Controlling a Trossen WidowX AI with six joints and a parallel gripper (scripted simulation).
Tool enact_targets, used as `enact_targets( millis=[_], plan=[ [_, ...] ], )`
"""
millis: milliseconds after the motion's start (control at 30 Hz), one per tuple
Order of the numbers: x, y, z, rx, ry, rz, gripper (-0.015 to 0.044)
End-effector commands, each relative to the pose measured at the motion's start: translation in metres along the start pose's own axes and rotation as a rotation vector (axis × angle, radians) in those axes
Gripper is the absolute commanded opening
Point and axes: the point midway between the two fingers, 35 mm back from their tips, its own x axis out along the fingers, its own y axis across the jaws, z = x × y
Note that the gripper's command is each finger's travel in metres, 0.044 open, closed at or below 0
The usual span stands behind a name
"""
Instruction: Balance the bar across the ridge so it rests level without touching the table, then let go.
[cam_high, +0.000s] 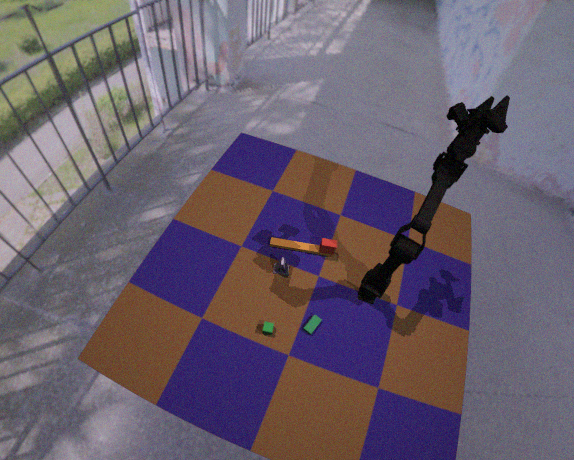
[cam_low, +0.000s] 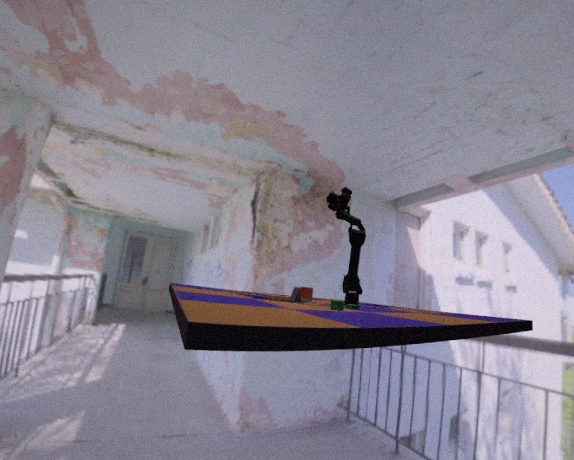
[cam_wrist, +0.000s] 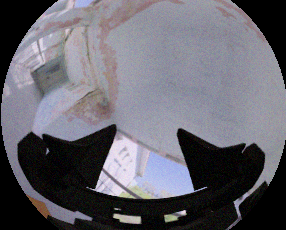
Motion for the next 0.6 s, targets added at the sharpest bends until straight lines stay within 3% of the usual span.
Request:
enact_targets(
  millis=[0, 100, 567],
  plan=[
    [0.000, 0.001, 0.000, 0.002, 0.000, 0.004, 0.0374],
    [-0.002, 0.020, 0.006, 0.036, -0.007, 0.067, 0.0315],
    [-0.029, 0.108, 0.055, 0.165, -0.070, 0.355, 0.0315]
  ],
)
